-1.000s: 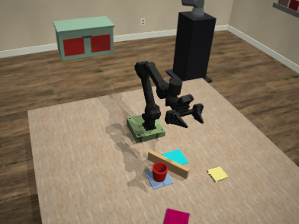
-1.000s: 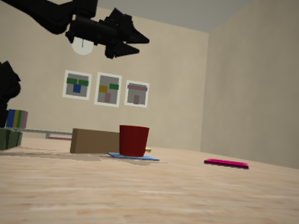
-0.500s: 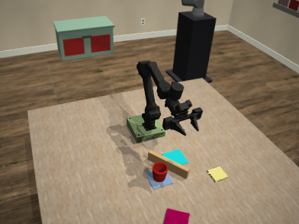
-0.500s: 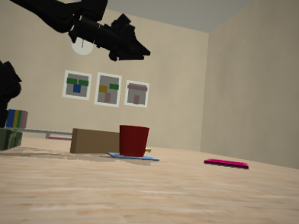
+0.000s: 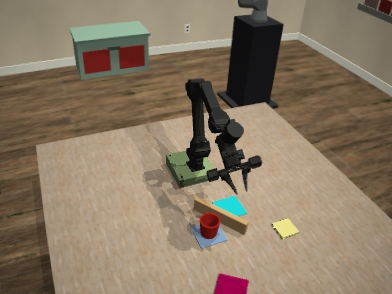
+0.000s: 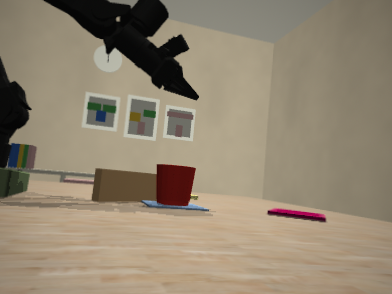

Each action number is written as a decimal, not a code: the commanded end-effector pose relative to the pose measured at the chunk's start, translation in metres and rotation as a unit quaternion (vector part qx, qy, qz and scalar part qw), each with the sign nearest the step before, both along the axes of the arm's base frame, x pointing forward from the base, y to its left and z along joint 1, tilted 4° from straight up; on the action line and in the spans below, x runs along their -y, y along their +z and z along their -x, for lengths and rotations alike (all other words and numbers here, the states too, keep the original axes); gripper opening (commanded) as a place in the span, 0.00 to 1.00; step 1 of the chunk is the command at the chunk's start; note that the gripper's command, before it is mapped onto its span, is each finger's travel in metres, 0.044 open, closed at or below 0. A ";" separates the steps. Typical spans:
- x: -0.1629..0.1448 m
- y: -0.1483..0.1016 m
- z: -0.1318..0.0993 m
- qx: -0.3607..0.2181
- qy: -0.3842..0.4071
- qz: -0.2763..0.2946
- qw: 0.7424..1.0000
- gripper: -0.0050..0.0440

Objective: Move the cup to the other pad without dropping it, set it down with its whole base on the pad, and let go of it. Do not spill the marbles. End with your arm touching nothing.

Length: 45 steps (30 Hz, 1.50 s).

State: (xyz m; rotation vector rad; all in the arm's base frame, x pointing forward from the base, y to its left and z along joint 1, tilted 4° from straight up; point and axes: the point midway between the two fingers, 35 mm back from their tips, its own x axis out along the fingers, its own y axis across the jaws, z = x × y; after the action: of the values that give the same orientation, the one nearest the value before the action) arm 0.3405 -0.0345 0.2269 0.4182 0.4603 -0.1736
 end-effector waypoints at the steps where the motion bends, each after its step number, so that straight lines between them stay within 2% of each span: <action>1: 0.008 -0.009 -0.002 -0.035 -0.028 -0.037 0.998 0.40; 10: 0.026 -0.039 0.001 -0.127 -0.105 -0.122 0.979 0.40; 12: 0.026 -0.039 0.001 -0.127 -0.105 -0.122 0.979 0.40; 13: 0.028 -0.044 -0.002 -0.140 -0.115 -0.131 0.975 0.40; 14: 0.032 -0.051 0.005 -0.163 -0.139 -0.154 0.965 0.40; 19: 0.040 -0.064 0.009 -0.205 -0.185 -0.193 0.941 0.40; 27: 0.053 -0.085 0.022 -0.274 -0.269 -0.254 0.888 0.40; 29: 0.053 -0.085 0.022 -0.274 -0.269 -0.254 0.888 0.40; 30: 0.055 -0.089 0.020 -0.285 -0.280 -0.261 0.879 0.40; 31: 0.057 -0.093 0.029 -0.302 -0.306 -0.278 0.859 0.40; 41: 0.069 -0.110 0.046 -0.368 -0.407 -0.330 0.769 0.40; 44: 0.071 -0.114 0.049 -0.383 -0.429 -0.338 0.744 0.40; 45: 0.071 -0.114 0.049 -0.383 -0.429 -0.338 0.744 0.40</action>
State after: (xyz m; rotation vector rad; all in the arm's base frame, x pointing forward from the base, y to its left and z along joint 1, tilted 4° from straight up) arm 0.2916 -0.1039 0.1136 1.2677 1.1218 -1.0986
